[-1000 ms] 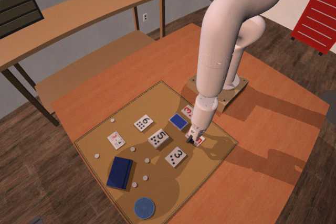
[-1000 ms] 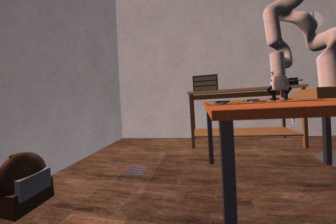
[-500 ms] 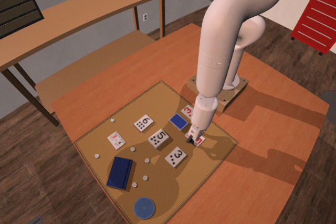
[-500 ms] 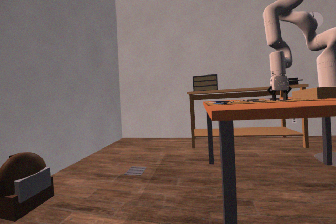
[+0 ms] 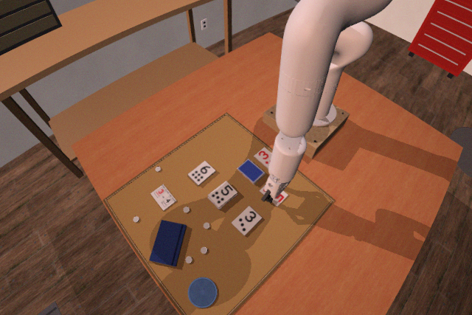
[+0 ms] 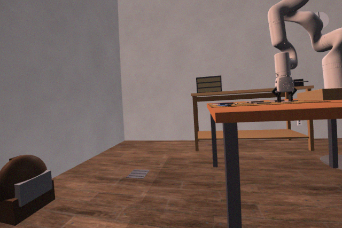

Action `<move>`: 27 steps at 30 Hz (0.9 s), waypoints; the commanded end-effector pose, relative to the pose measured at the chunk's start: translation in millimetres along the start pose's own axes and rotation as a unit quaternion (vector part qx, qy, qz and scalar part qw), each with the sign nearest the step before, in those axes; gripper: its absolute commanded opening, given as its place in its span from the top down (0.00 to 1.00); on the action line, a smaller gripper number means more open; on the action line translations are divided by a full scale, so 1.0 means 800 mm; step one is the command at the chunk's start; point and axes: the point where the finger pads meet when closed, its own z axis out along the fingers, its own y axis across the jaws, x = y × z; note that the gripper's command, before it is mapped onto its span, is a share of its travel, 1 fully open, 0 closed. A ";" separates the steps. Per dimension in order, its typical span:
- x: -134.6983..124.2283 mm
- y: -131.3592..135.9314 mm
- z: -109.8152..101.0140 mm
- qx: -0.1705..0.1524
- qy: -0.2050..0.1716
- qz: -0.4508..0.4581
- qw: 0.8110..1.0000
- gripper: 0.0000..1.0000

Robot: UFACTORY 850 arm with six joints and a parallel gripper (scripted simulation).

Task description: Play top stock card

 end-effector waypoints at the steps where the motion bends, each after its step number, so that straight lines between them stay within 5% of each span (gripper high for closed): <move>1: 0.000 -0.001 0.000 0.001 0.000 0.000 1.000 0.39; 27: 0.000 -0.001 -0.025 0.001 0.000 0.000 1.000 0.39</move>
